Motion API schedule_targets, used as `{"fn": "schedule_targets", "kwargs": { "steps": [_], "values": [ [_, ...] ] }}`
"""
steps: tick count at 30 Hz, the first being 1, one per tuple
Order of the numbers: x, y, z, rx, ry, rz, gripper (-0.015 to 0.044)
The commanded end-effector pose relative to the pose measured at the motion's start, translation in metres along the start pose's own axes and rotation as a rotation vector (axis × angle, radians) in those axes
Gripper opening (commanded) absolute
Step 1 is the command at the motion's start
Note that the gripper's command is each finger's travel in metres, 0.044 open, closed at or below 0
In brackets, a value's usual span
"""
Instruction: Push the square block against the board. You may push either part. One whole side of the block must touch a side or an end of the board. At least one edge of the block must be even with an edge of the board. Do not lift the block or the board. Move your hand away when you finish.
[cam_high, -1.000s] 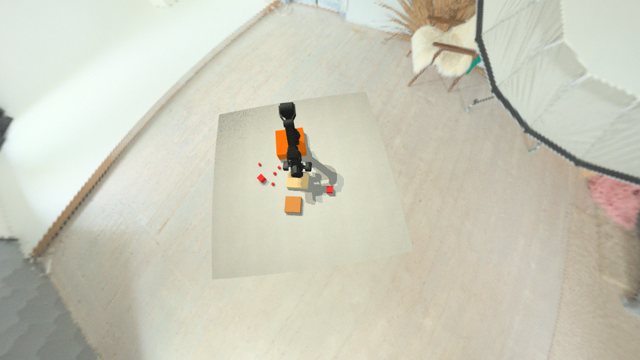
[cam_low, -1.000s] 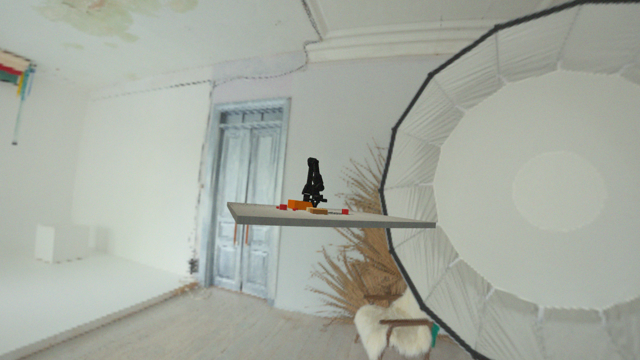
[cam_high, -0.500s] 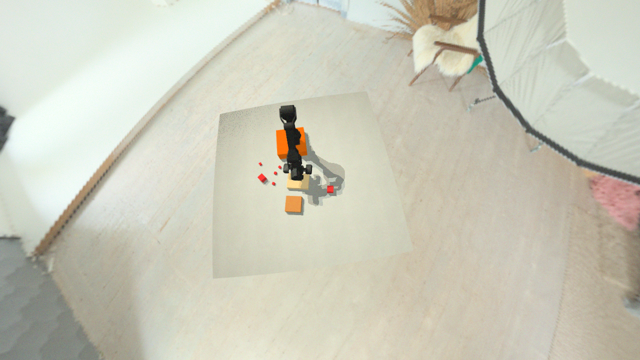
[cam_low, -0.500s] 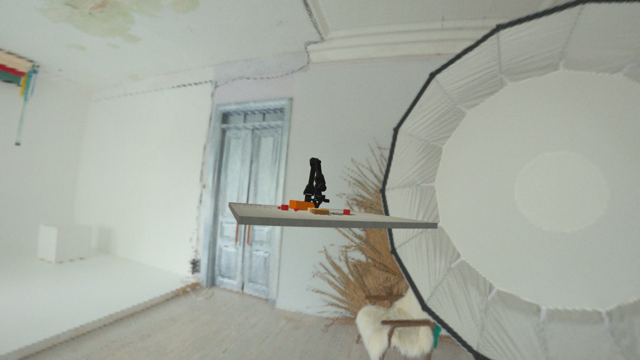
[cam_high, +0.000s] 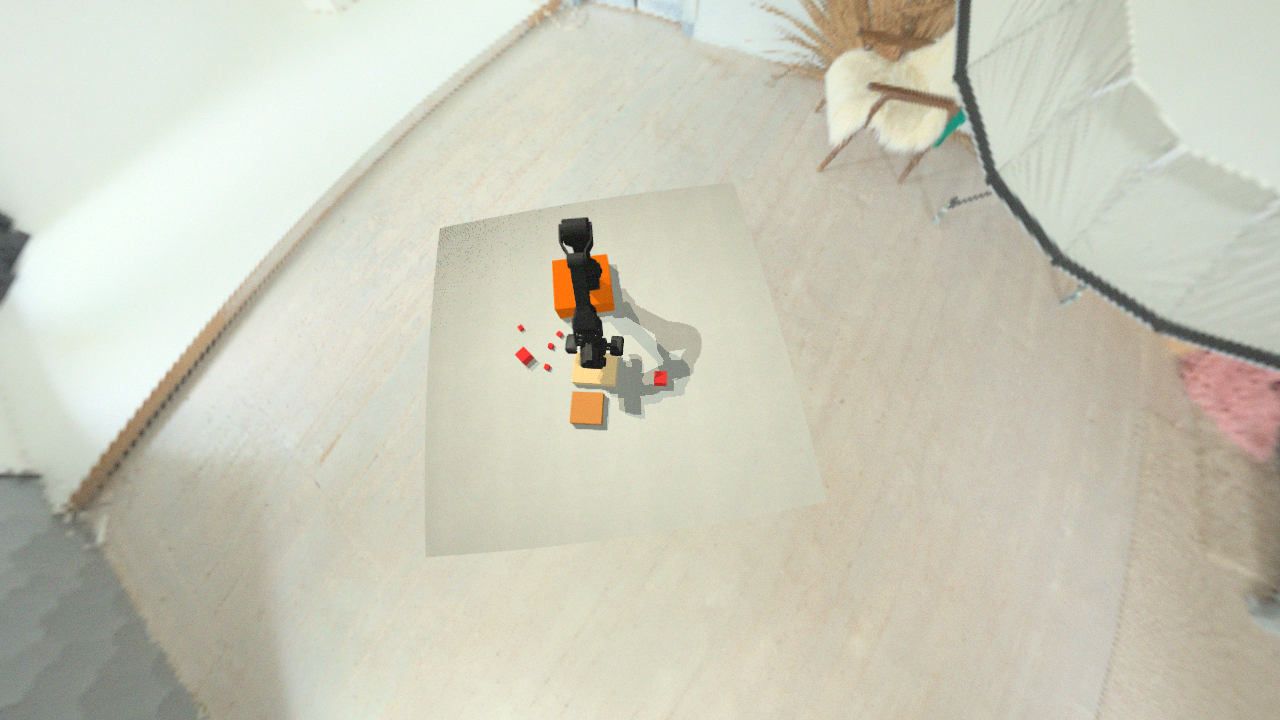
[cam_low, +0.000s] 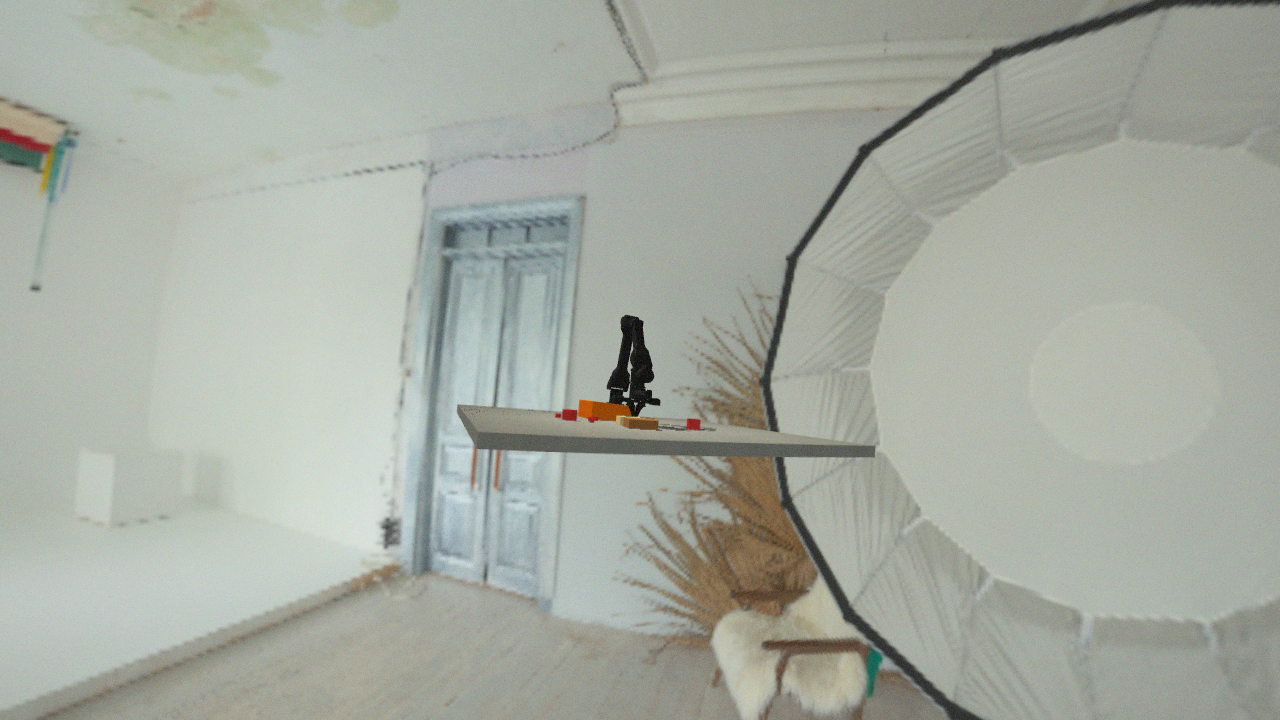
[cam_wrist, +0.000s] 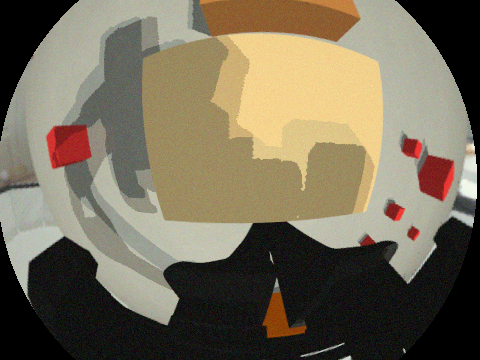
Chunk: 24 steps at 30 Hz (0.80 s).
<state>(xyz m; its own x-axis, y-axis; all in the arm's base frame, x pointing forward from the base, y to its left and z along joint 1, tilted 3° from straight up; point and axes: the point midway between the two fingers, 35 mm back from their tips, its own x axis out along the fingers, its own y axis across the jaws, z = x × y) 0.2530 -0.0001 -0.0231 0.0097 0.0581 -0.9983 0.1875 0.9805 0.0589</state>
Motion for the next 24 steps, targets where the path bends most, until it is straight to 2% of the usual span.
{"fn": "schedule_targets", "kwargs": {
  "steps": [1,10,24],
  "values": [
    [0.000,-0.001,0.010,-0.002,-0.009,-0.002,0.0000],
    [0.001,-0.001,0.023,-0.002,-0.011,-0.002,0.0000],
    [0.001,0.000,0.003,-0.002,-0.009,-0.002,0.0000]
  ]
}}
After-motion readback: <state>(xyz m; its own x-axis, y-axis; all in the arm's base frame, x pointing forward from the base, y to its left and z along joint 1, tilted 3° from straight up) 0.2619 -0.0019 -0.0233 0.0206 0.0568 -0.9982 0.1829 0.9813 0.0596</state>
